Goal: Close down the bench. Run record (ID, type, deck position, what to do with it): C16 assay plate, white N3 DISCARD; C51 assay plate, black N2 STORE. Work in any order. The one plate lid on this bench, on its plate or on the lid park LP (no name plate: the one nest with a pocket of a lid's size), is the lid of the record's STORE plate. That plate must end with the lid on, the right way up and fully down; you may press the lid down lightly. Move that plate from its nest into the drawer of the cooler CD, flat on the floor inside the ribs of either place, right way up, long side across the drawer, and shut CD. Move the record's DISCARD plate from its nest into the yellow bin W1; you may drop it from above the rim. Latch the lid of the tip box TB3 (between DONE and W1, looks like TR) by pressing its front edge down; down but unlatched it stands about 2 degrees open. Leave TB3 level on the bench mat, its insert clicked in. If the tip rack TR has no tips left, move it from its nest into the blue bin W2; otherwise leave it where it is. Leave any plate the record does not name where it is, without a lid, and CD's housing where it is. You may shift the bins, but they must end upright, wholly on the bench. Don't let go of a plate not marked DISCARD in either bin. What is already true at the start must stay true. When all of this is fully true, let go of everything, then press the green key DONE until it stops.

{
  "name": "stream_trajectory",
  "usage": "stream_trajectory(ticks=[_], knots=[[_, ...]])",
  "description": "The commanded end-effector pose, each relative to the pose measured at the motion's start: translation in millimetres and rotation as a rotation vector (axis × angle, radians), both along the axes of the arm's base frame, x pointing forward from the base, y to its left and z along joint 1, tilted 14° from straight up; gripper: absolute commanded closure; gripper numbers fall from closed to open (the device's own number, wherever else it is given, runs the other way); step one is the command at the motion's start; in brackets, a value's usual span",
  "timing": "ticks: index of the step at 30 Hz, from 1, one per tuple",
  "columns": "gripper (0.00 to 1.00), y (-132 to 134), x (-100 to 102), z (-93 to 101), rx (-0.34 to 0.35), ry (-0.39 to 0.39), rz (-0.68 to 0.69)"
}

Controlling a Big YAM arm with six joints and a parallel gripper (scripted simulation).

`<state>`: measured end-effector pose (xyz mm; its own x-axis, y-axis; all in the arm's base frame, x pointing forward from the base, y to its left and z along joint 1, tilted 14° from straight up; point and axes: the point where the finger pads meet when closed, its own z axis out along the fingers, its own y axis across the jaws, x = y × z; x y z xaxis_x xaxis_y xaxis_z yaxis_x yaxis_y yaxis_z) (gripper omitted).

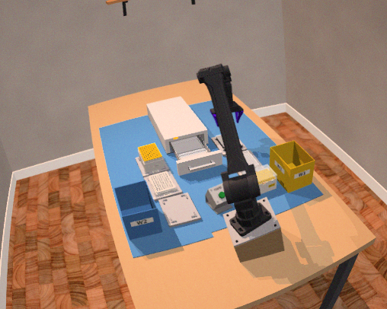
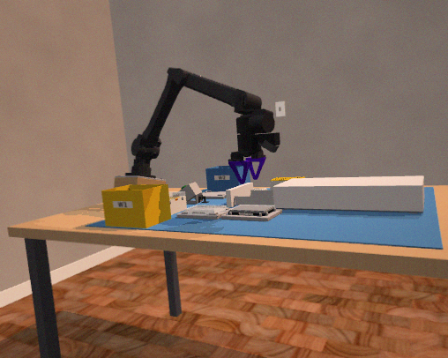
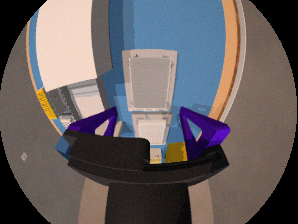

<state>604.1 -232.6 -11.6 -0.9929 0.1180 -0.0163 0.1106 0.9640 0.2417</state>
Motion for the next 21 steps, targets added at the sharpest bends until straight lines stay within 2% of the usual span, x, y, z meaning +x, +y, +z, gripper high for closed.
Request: stream_trajectory(ticks=[1, 3, 4, 7, 17, 20, 21], knots=[[0.0, -28, 23, 58.6, -0.048, -0.101, -0.014], [0.0, -28, 23, 58.6, -0.048, -0.101, -0.014], [0.0, -24, 22, 43.5, -0.037, -0.078, -0.012], [0.0, -27, 23, 65.0, -0.049, -0.103, -0.01], [0.0, -26, 23, 76.6, -0.049, -0.103, -0.007], [0.0, -25, 23, 73.8, -0.047, -0.099, -0.006], [0.0, -25, 22, 46.8, -0.033, -0.07, -0.006]])
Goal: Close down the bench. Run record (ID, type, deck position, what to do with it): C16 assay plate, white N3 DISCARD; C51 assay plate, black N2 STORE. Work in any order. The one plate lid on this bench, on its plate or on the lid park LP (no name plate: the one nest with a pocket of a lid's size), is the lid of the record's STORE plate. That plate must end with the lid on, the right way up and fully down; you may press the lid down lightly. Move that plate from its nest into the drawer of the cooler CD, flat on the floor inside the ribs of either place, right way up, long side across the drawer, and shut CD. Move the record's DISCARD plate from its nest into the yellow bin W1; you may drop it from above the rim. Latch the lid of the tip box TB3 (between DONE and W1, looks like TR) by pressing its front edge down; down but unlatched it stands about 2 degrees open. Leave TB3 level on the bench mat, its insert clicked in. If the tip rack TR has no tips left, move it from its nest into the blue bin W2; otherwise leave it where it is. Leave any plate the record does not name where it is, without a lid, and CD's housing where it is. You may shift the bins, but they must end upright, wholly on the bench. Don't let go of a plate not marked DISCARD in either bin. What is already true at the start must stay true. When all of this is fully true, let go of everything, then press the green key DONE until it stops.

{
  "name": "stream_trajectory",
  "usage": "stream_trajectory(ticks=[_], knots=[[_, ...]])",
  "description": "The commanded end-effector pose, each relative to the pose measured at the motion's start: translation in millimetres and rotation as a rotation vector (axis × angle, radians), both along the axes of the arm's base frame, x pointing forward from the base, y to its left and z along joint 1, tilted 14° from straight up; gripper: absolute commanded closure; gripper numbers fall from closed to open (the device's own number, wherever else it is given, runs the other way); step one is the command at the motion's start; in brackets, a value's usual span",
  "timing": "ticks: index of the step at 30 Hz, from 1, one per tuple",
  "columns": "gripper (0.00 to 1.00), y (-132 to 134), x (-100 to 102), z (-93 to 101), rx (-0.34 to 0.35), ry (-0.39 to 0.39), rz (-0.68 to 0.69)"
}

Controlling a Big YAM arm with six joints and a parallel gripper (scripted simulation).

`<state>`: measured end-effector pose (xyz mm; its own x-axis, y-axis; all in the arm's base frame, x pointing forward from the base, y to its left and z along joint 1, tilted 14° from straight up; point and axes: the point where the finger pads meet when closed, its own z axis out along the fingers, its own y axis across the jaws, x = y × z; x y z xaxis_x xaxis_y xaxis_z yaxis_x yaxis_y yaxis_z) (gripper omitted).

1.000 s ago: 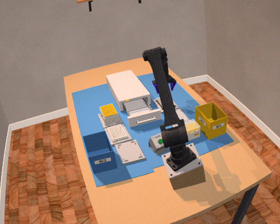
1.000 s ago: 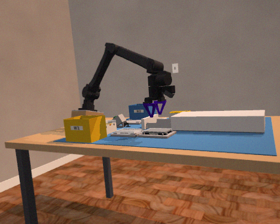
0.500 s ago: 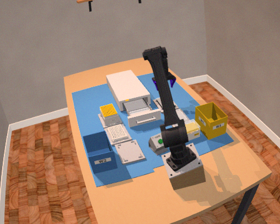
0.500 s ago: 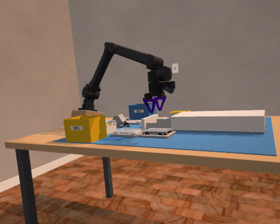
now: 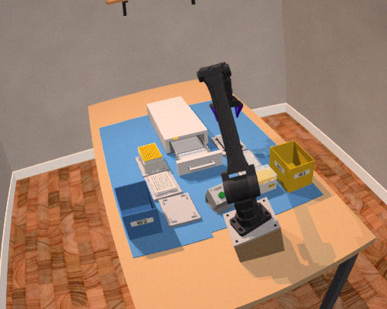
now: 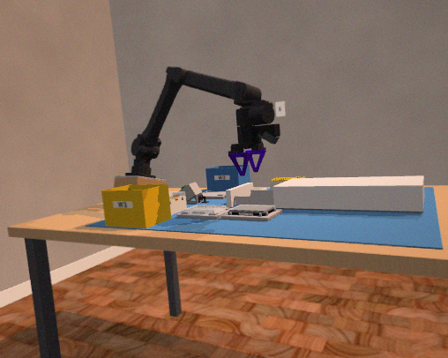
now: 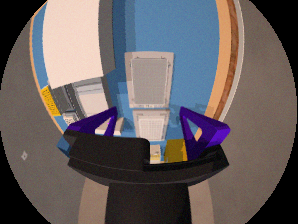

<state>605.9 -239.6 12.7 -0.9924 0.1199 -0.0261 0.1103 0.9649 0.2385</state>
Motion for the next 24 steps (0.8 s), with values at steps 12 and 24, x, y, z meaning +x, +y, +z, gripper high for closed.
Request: stream_trajectory(ticks=[12, 24], knots=[[0.0, -17.8, 20.9, 26.2, -0.032, -0.067, -0.004], [0.0, -17.8, 20.9, 26.2, -0.032, -0.067, -0.004]])
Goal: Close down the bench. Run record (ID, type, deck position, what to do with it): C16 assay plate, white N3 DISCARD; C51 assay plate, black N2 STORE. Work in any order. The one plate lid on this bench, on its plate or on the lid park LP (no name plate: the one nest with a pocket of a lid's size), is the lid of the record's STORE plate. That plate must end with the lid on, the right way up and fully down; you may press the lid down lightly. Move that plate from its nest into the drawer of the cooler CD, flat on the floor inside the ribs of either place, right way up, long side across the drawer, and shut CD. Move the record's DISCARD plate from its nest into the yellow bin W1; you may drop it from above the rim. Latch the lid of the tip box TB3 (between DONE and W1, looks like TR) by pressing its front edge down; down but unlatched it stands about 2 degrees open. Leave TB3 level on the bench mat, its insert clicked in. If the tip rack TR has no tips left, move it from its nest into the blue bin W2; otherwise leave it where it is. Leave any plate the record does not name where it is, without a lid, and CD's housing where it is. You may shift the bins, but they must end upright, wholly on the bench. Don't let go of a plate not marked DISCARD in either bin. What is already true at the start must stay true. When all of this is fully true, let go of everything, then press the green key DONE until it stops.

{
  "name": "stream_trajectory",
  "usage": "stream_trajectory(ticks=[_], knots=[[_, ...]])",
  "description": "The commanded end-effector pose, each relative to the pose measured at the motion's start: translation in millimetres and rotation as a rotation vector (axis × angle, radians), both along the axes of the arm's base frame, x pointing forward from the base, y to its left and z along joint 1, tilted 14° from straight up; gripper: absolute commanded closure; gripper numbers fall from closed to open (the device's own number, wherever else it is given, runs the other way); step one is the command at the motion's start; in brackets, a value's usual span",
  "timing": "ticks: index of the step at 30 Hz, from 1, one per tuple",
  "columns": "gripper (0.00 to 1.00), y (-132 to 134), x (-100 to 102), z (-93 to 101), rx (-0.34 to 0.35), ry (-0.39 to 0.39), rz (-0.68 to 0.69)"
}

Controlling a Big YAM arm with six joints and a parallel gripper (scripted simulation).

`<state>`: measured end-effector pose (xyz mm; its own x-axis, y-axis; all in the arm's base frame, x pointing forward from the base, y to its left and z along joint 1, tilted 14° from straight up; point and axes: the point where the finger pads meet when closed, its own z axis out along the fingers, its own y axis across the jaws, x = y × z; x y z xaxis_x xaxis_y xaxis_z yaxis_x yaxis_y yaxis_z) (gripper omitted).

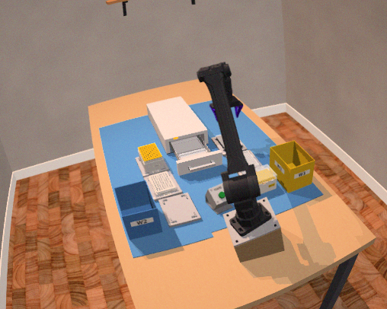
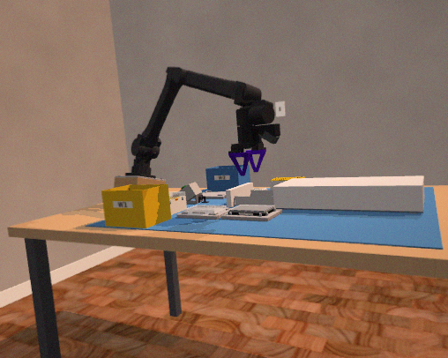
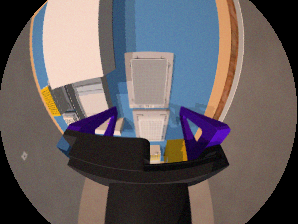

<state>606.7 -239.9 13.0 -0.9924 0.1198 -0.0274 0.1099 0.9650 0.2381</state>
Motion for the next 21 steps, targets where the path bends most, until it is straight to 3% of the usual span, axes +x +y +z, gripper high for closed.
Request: stream_trajectory(ticks=[1, 13, 14, 19, 20, 21], knots=[[0.0, -18, 20, 26.0, -0.031, -0.066, -0.004], [0.0, -18, 20, 26.0, -0.031, -0.066, -0.004], [0.0, -18, 2, 30.2, -0.031, -0.063, -0.009], [0.0, -17, 10, 40.6, -0.036, -0.075, -0.008], [0.0, -17, 10, 40.4, -0.036, -0.075, -0.008], [0.0, -11, 11, 24.9, -0.025, -0.054, -0.004]])
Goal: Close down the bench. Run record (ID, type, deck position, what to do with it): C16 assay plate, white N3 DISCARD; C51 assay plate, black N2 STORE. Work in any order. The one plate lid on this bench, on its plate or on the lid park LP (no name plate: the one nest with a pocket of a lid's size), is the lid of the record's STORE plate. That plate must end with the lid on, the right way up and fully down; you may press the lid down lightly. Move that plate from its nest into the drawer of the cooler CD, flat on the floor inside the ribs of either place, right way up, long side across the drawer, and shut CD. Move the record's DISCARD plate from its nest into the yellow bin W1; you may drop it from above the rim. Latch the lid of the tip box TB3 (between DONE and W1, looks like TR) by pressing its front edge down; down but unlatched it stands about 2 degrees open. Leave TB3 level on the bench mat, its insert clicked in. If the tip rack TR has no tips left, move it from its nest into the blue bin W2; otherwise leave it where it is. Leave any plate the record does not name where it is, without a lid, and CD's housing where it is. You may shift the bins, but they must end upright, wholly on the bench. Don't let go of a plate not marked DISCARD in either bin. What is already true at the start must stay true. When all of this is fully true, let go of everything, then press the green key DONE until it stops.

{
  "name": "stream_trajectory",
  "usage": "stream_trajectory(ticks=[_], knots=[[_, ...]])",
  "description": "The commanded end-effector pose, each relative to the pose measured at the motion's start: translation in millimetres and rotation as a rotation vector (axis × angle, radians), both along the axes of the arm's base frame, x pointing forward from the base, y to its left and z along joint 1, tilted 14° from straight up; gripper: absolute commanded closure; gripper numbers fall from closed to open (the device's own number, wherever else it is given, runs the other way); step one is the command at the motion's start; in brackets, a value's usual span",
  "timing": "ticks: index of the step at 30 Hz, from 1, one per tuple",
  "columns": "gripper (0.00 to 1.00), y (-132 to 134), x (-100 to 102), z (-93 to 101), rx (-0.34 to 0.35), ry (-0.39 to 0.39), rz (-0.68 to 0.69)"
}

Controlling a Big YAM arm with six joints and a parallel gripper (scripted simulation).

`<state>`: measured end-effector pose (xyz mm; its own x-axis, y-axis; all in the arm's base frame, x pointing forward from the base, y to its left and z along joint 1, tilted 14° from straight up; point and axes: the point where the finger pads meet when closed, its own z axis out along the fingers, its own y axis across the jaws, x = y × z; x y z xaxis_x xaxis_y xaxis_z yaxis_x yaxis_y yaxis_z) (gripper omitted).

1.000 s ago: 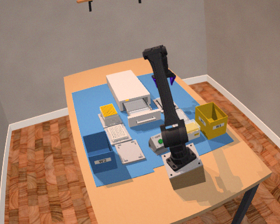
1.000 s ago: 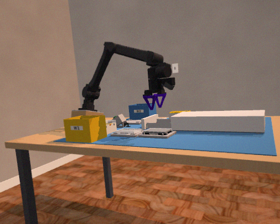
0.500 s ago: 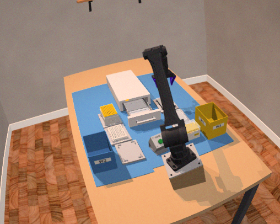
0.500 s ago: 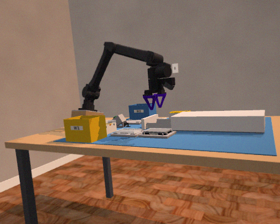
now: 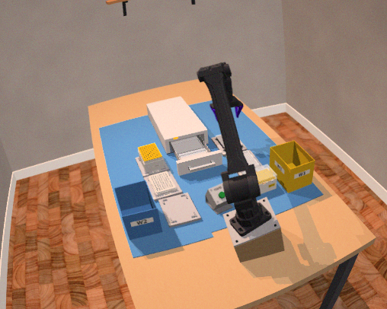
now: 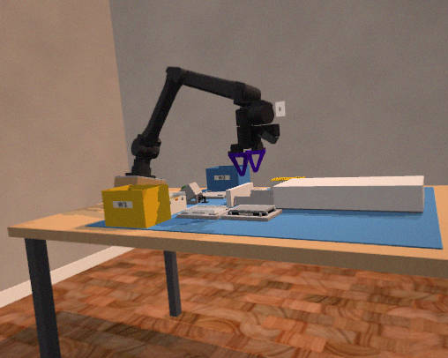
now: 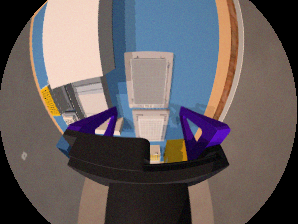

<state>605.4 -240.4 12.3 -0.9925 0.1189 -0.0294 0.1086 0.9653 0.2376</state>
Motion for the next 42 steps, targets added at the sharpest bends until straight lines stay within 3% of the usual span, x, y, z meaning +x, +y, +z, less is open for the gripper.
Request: stream_trajectory(ticks=[1, 8, 12, 15, 18, 22, 23, 26, 33, 37, 39, 40, 42], knots=[[0.0, -11, 12, 25.5, -0.025, -0.052, -0.005], [0.0, -13, 9, 24.8, -0.027, -0.056, -0.008], [0.0, -3, 4, -7.0, -0.007, -0.014, -0.005], [0.0, 3, 6, -10.4, -0.007, -0.014, -0.002], [0.0, 3, 14, -0.2, -0.019, -0.041, 0.002], [0.0, 4, 9, -5.9, -0.014, -0.029, -0.001], [0.0, -7, 15, -2.1, -0.022, -0.046, -0.011], [0.0, 3, 6, -22.6, -0.006, -0.013, -0.007], [0.0, 5, 15, -17.1, -0.019, -0.041, -0.001], [0.0, 8, 7, -36.9, -0.006, -0.013, -0.003], [0.0, 8, 7, -36.9, -0.006, -0.013, -0.003], [0.0, 2, 18, -17.9, -0.022, -0.048, -0.004], [0.0, 7, 16, -23.0, -0.02, -0.044, -0.002]])
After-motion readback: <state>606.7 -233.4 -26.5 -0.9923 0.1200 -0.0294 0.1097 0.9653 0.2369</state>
